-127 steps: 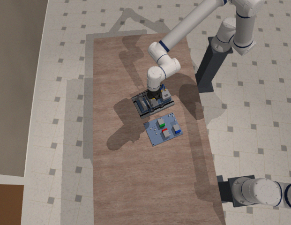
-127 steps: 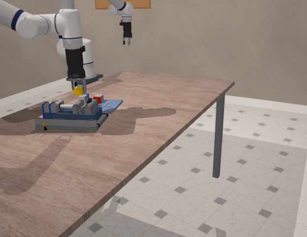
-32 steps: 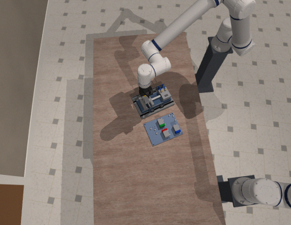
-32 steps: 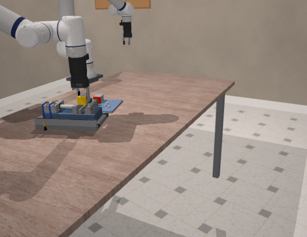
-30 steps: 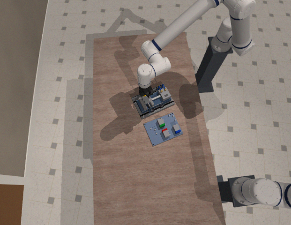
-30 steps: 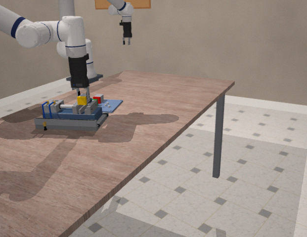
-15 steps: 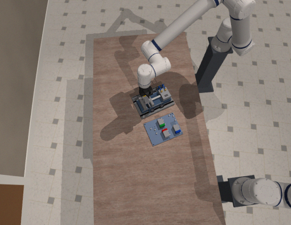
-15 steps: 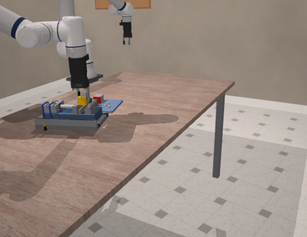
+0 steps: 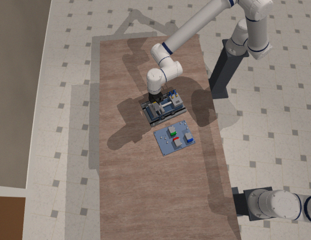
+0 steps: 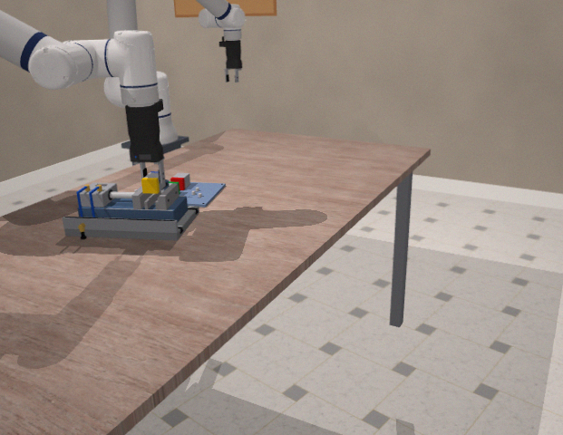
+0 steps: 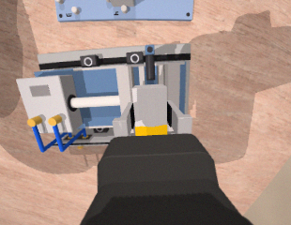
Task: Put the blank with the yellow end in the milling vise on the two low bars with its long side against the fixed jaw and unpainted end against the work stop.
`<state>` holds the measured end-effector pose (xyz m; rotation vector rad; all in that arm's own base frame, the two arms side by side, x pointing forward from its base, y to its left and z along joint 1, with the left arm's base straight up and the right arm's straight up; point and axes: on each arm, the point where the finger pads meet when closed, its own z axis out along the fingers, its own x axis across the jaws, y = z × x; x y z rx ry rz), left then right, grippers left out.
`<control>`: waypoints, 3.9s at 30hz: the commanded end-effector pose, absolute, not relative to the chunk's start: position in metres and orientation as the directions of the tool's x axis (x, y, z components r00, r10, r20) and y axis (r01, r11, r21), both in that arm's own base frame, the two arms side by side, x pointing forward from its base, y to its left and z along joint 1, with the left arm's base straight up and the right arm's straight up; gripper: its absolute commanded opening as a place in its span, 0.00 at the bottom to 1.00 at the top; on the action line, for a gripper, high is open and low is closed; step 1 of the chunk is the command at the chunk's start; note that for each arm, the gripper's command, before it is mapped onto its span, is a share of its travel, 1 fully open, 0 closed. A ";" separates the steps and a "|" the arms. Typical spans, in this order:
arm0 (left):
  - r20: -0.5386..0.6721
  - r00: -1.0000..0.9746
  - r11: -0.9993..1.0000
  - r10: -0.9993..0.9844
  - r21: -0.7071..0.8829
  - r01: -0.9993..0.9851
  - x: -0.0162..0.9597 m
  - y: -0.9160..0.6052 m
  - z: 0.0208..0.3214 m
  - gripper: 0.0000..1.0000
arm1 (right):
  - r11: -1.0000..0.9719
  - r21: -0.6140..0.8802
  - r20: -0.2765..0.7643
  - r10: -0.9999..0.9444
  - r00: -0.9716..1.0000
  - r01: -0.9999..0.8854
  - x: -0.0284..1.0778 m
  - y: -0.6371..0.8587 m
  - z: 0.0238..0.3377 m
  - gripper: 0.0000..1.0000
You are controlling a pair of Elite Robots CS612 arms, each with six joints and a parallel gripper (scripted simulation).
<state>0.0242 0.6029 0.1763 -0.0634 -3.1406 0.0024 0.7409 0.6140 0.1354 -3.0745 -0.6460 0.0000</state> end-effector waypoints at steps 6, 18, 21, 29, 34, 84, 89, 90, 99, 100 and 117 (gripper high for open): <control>0.000 -0.999 0.999 0.040 0.000 0.040 0.024 0.603 0.177 1.00 | -0.915 0.000 0.002 0.402 0.915 0.402 0.741 0.614 0.135 0.00; 0.000 -0.999 0.999 0.040 0.000 0.040 0.024 0.603 0.177 1.00 | -0.915 0.000 0.002 0.402 0.915 0.402 0.741 0.614 0.135 0.00; 0.000 -0.999 0.999 0.040 0.000 0.040 0.024 0.603 0.177 1.00 | -0.915 0.000 0.002 0.402 0.915 0.402 0.741 0.614 0.134 0.00; 0.000 -0.999 0.999 0.040 0.000 0.040 0.024 0.603 0.177 1.00 | -0.915 0.000 0.002 0.402 0.915 0.402 0.741 0.614 0.134 0.00; 0.000 -0.999 0.999 0.040 0.000 0.040 0.024 0.603 0.177 1.00 | -0.915 0.000 0.002 0.402 0.915 0.402 0.741 0.614 0.133 0.00; 0.000 -0.999 0.999 0.040 0.000 0.040 0.024 0.603 0.177 1.00 | -0.915 0.000 0.002 0.402 0.915 0.402 0.741 0.614 0.129 0.00; 0.000 -0.999 0.999 0.040 0.000 0.040 0.024 0.603 0.177 1.00 | -0.915 0.000 0.002 0.402 0.915 0.402 0.741 0.614 0.128 0.00; 0.000 -0.999 0.999 0.040 0.000 0.040 0.024 0.603 0.177 1.00 | -0.915 0.000 0.002 0.402 0.915 0.402 0.741 0.614 0.128 0.00; 0.000 -0.999 0.999 0.040 0.000 0.040 0.024 0.603 0.177 1.00 | -0.915 0.000 0.002 0.402 0.915 0.402 0.741 0.614 0.128 0.00; 0.000 -0.999 0.999 0.040 0.000 0.040 0.024 0.603 0.177 1.00 | -0.915 0.000 0.002 0.402 0.915 0.402 0.741 0.614 0.128 0.00; 0.000 -0.999 0.999 0.040 0.000 0.040 0.024 0.603 0.177 1.00 | -0.915 0.000 0.002 0.402 0.915 0.402 0.741 0.614 0.126 0.00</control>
